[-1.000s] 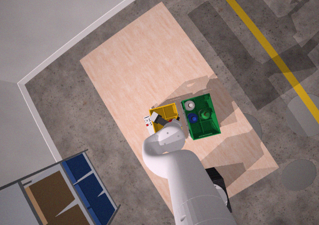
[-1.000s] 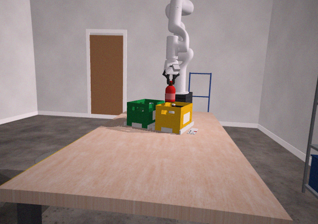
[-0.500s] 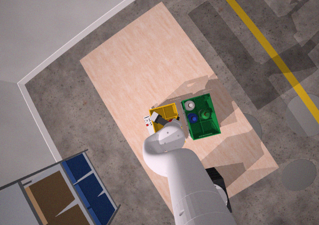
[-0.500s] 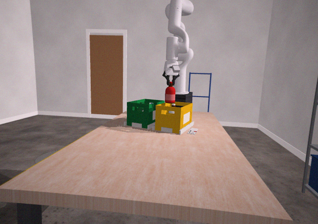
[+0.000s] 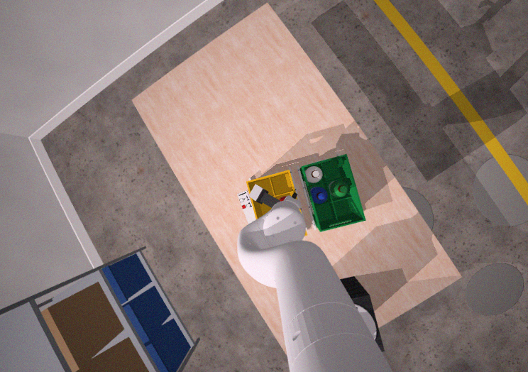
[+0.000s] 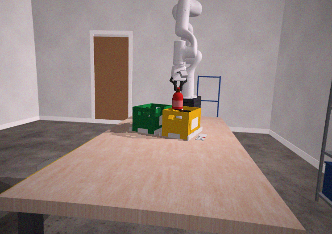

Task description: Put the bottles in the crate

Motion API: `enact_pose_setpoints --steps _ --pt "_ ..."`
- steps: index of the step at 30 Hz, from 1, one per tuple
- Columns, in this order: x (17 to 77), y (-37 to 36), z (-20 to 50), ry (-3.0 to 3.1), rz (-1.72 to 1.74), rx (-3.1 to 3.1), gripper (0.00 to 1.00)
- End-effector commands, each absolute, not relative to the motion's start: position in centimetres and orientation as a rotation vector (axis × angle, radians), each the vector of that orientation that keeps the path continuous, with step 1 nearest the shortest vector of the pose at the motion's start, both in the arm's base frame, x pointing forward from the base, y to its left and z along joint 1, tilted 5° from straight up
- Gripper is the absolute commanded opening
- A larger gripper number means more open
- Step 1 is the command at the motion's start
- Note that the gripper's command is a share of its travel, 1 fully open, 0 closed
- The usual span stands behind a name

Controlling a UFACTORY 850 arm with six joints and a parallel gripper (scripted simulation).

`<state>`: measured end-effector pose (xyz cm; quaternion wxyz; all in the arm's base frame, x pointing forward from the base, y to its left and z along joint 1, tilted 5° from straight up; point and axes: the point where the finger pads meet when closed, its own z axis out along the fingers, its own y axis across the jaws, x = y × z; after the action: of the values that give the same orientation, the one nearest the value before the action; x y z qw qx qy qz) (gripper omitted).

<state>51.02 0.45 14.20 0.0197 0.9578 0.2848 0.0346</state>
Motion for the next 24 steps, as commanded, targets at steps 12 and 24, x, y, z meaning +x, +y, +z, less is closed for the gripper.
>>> enact_pose_setpoints --steps 12,24 --pt "51.2 0.4 12.8 0.883 0.111 2.971 0.00" --pt "51.3 0.4 11.8 0.883 0.111 2.971 0.00"
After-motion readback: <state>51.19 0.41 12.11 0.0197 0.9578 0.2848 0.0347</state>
